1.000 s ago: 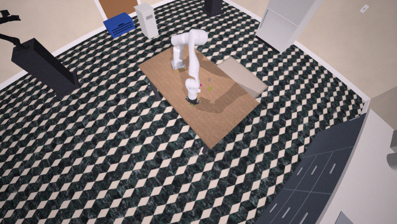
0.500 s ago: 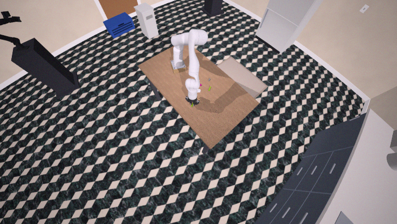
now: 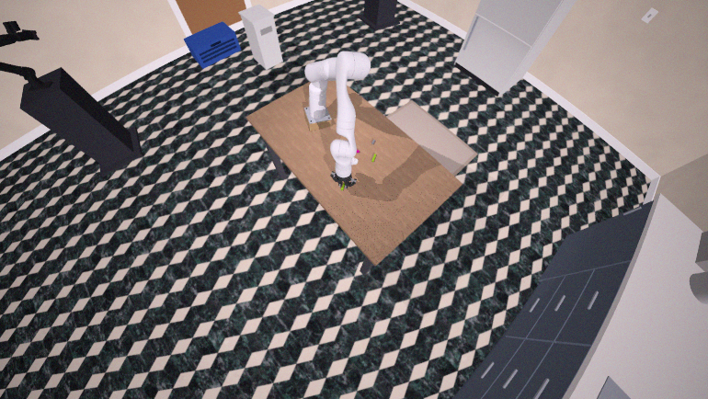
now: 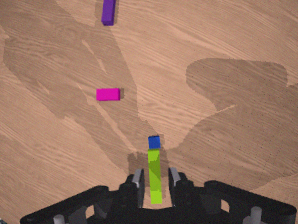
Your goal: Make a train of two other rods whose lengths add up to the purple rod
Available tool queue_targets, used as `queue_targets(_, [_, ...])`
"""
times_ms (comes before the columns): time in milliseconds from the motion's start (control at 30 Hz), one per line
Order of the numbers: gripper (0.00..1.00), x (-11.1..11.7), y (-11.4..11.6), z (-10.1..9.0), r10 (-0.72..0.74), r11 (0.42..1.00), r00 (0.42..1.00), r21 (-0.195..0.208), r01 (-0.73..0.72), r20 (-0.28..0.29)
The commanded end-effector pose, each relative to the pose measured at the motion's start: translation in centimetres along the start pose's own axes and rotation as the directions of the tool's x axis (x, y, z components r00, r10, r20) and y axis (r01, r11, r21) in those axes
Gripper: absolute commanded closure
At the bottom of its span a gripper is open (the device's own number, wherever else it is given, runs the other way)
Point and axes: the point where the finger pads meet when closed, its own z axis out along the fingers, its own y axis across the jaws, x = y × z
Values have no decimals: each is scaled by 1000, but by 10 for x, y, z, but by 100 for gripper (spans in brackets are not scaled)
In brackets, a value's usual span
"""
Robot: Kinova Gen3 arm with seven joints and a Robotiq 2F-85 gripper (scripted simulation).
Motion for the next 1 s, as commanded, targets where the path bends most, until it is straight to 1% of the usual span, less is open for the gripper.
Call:
queue_targets(0, [76,-2,1,-7,-12,1000,1000,-2,12,5])
queue_targets(133, [76,-2,1,-24,-12,1000,1000,-4,12,6])
queue_targets(400, [76,-3,3,-68,-14,1000,1000,-7,14,10])
queue_targets(500, [76,-3,3,-80,-14,1000,1000,-7,15,10])
queue_targets(567, [76,-3,3,-80,-14,1000,1000,-7,15,10])
queue_targets(667, [76,-3,2,-86,-14,1000,1000,-5,14,8])
queue_targets(833, [76,-2,1,-87,-13,1000,1000,-1,13,4])
queue_targets(867, [0,-2,1,-87,-13,1000,1000,-1,13,4])
queue_targets(967, [0,-2,1,-87,-13,1000,1000,-1,13,4])
